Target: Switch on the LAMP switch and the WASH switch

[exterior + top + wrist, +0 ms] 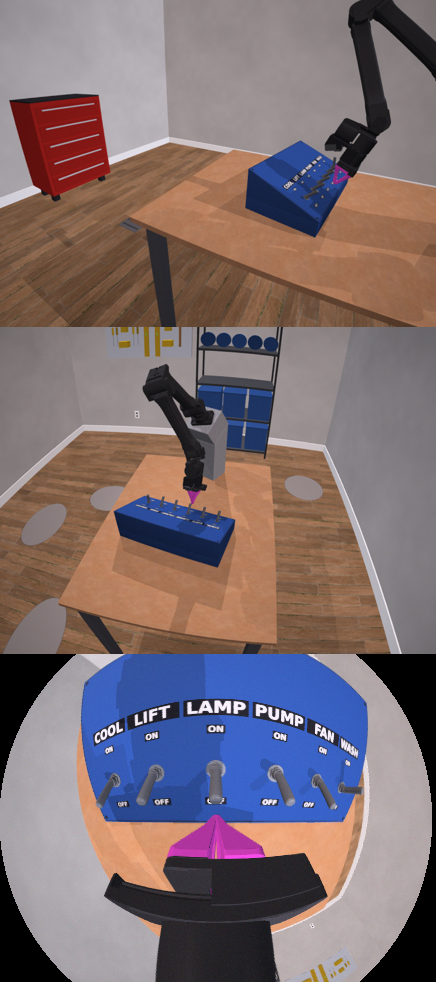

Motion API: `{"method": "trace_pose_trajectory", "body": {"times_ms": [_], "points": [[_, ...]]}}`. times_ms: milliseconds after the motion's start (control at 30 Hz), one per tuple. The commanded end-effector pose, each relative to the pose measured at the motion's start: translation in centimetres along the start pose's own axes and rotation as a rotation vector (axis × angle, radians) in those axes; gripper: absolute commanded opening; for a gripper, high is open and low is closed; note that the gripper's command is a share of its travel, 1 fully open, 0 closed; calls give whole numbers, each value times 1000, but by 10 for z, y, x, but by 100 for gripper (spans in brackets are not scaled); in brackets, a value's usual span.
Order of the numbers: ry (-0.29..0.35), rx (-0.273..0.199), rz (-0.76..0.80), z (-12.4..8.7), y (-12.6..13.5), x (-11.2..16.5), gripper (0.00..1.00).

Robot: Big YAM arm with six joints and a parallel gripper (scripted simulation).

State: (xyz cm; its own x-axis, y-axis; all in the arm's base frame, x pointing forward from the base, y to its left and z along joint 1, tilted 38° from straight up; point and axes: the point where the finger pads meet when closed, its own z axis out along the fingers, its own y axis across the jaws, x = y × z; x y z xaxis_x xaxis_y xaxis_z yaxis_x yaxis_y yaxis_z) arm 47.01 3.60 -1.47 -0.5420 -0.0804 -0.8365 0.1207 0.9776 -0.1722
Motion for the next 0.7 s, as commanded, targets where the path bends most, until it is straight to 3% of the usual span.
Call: {"method": "trace_pose_trajectory", "body": {"times_ms": [0,667], "points": [[-19,5,0,0,-4,-14,0],[-20,5,0,0,-5,-31,0]]}}
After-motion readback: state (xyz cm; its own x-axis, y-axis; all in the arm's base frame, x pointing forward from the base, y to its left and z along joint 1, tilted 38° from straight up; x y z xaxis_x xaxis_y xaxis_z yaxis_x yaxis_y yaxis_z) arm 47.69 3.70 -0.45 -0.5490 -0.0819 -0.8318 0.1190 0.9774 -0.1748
